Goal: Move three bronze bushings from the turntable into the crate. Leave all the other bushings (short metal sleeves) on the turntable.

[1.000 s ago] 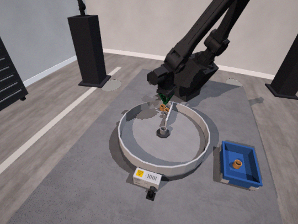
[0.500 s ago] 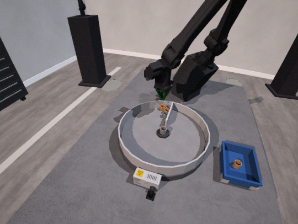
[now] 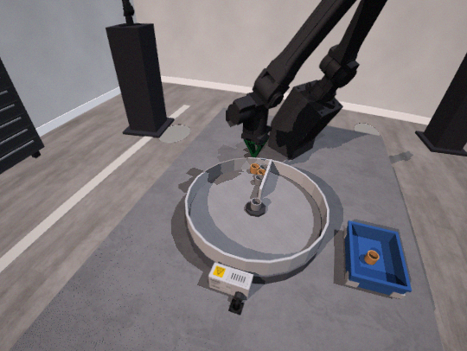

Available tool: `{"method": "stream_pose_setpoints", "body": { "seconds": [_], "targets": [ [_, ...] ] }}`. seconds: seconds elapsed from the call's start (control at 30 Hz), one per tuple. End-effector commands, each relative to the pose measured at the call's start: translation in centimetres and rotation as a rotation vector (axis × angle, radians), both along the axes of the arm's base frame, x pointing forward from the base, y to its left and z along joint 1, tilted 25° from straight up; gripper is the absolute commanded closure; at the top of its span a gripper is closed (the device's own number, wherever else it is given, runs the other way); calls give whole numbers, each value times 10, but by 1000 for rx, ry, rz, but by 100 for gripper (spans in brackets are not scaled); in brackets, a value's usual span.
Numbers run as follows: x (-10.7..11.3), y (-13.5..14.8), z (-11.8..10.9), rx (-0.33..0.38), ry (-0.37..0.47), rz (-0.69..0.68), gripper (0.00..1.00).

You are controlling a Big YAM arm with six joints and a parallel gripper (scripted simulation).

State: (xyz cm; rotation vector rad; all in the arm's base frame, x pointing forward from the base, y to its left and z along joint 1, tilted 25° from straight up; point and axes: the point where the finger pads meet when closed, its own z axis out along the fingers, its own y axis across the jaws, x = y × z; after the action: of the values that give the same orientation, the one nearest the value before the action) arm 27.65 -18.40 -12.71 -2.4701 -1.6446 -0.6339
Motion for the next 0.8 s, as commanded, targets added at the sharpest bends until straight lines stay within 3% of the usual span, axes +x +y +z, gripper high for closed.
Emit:
{"method": "stream_pose_setpoints", "body": {
  "seconds": [0.0, 0.77],
  "targets": [
    [0, -6, 2, -7, -10, -6, 88],
    [-2, -7, 3, -13, -15, -11, 88]
  ]
}}
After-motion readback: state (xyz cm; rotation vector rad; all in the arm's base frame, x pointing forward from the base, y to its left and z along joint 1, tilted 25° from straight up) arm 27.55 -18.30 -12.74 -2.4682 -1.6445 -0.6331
